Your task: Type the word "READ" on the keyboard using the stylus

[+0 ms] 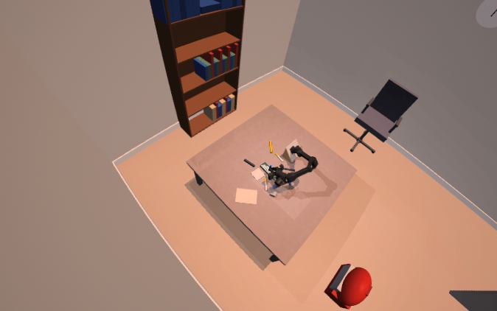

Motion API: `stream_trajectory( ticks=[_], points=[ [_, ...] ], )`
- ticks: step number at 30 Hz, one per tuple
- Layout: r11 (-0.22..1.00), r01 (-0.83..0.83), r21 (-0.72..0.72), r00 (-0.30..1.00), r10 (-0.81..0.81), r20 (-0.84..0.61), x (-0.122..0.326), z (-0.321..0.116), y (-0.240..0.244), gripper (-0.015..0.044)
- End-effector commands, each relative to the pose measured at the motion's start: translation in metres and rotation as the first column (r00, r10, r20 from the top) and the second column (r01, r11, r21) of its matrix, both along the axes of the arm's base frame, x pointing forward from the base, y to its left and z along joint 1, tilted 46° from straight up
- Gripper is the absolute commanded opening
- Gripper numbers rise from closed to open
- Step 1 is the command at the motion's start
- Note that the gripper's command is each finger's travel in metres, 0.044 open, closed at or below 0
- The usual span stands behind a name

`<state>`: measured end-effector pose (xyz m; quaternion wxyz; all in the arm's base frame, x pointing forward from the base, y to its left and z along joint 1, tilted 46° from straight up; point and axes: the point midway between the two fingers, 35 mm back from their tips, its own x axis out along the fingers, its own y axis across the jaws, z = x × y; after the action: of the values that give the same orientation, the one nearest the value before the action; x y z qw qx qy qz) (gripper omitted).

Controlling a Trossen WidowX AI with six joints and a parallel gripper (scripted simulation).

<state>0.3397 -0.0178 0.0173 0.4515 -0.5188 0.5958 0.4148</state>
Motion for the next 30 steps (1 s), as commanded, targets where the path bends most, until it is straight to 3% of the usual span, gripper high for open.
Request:
stream_trajectory(
  ticks=[1,4,7,30],
  points=[
    [1.000,0.007,-0.001,1.000,-0.007,-0.008,-0.0018,-0.0039,-0.0001,0.0000],
    [1.000,0.007,-0.001,1.000,-0.007,-0.008,-0.0018,-0.0039,-0.0001,0.0000],
    [1.000,0.007,-0.001,1.000,-0.007,-0.008,-0.0024,-0.0051,0.0008,0.0079],
    [1.000,0.007,-0.001,1.000,-0.007,-0.008,-0.0018,-0.0117,0.0077,0.0081]
  ],
)
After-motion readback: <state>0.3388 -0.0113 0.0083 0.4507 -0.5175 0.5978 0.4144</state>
